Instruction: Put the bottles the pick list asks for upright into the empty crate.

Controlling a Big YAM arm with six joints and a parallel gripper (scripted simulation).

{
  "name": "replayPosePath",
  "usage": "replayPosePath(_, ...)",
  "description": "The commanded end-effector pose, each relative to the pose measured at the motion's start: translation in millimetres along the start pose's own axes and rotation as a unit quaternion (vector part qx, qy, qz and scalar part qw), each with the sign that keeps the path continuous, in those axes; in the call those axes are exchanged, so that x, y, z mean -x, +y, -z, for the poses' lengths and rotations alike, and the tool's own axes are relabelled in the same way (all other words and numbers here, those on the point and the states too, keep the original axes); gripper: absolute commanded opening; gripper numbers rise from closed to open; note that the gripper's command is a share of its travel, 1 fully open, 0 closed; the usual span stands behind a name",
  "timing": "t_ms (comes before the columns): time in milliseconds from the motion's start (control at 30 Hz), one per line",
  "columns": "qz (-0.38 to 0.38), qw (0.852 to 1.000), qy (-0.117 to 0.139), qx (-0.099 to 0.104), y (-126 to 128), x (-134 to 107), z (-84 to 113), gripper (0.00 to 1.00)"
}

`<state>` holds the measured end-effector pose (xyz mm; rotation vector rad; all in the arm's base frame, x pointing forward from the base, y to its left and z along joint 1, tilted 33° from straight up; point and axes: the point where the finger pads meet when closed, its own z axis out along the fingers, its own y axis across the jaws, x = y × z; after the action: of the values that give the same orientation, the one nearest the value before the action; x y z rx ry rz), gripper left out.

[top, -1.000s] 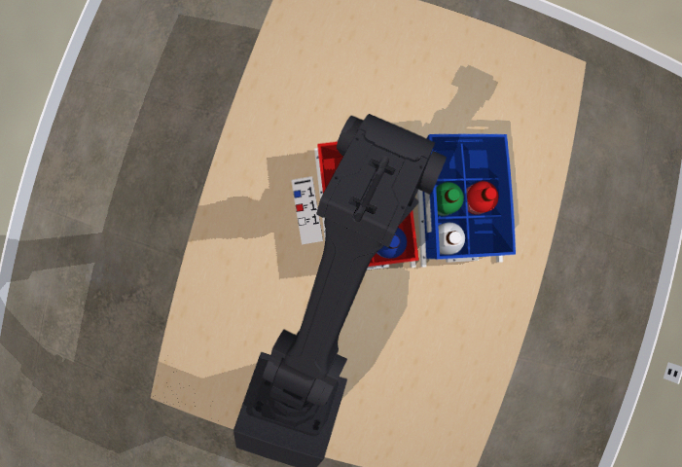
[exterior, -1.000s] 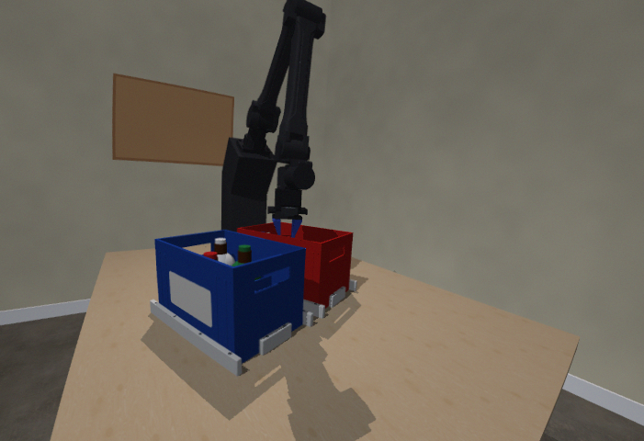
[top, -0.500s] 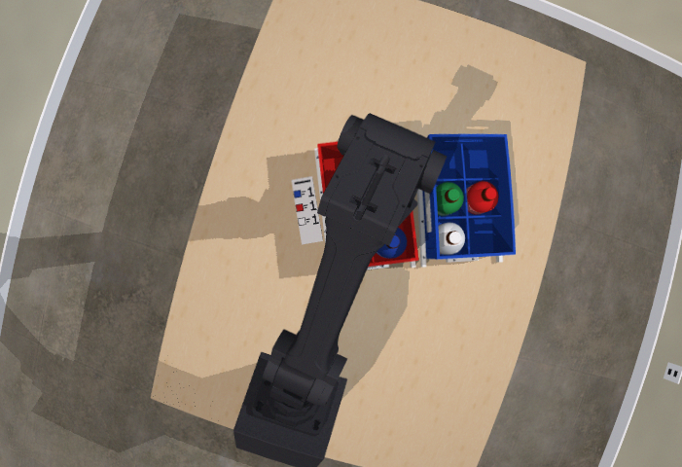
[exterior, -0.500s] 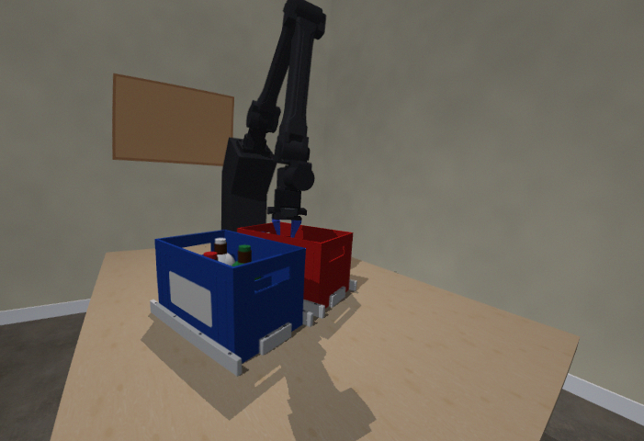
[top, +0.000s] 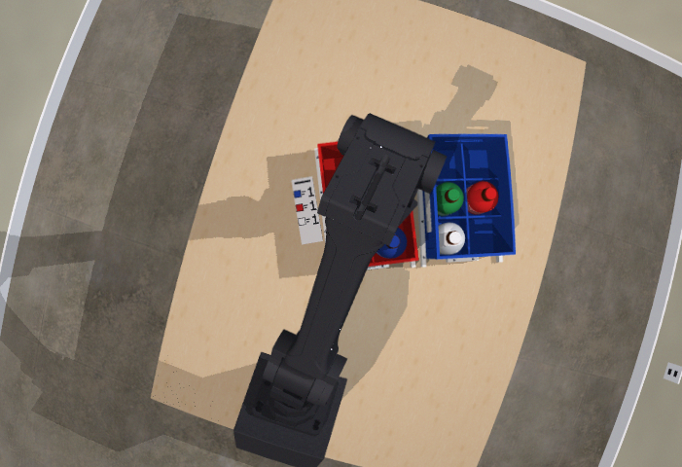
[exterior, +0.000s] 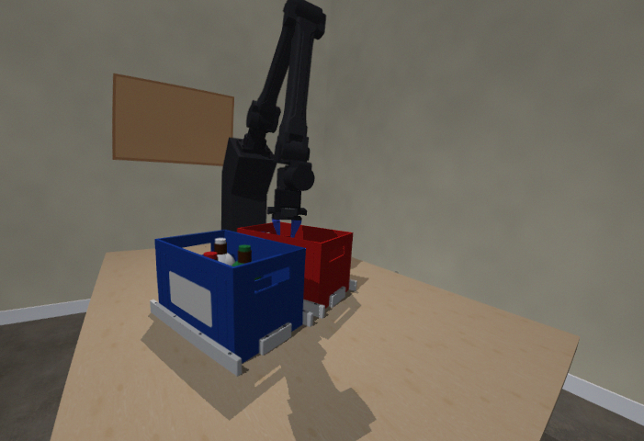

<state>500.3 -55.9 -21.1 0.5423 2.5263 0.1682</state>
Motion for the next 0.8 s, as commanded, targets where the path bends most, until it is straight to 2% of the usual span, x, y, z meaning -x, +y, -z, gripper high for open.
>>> replayPosePath(0,-0.002,1.000,-0.019,0.006,6.0,12.5,10.9,0.61)
replayPosePath(67,-0.002,1.000,-0.019,0.006,6.0,12.5,10.9,0.61)
replayPosePath(100,0.000,1.000,-0.009,0.002,2.4,6.8,4.6,0.61)
replayPosePath(767,0.000,1.000,-0.009,0.002,2.0,5.6,4.0,0.61)
